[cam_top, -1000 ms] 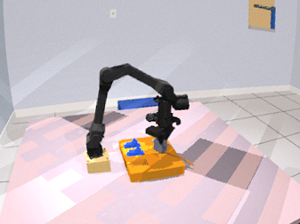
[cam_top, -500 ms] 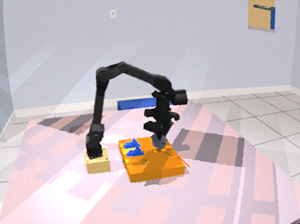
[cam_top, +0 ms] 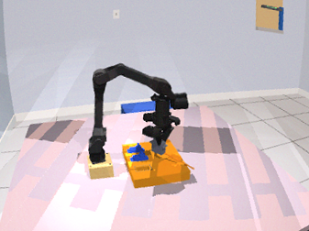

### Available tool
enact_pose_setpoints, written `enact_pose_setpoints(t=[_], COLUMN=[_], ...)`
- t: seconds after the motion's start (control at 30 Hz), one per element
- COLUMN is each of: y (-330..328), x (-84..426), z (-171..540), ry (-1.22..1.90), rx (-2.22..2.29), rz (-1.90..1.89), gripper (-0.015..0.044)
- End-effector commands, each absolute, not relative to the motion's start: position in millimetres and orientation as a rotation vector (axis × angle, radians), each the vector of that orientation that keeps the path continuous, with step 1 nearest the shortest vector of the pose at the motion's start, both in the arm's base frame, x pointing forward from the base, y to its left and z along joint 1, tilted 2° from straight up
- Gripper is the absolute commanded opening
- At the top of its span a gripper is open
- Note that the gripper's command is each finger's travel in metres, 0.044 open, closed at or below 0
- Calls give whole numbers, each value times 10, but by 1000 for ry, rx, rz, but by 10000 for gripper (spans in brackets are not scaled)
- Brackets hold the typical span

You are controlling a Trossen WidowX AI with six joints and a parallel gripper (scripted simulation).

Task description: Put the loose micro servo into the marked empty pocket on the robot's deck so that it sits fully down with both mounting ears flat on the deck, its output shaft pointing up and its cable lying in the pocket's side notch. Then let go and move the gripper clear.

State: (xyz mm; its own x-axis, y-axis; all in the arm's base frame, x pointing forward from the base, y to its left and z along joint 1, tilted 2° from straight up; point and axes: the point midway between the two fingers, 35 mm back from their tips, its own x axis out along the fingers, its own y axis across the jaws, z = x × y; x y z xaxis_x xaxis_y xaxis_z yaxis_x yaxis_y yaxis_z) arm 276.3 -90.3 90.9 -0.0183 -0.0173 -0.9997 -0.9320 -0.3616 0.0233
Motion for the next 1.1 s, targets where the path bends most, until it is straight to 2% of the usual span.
enact_pose_setpoints(t=[0.0, 0.27, 0.5, 1.07], y=[-1026, -1415, -1447, -1449], x=[2716, 2623, 2615, 2615], z=[920, 929, 930, 930], ry=[1034, 1038, 1058, 1335], rx=[-1482, -1483, -1459, -1048], rz=[1483, 1483, 1458, 1034], gripper=[0, 0, 0, 0])
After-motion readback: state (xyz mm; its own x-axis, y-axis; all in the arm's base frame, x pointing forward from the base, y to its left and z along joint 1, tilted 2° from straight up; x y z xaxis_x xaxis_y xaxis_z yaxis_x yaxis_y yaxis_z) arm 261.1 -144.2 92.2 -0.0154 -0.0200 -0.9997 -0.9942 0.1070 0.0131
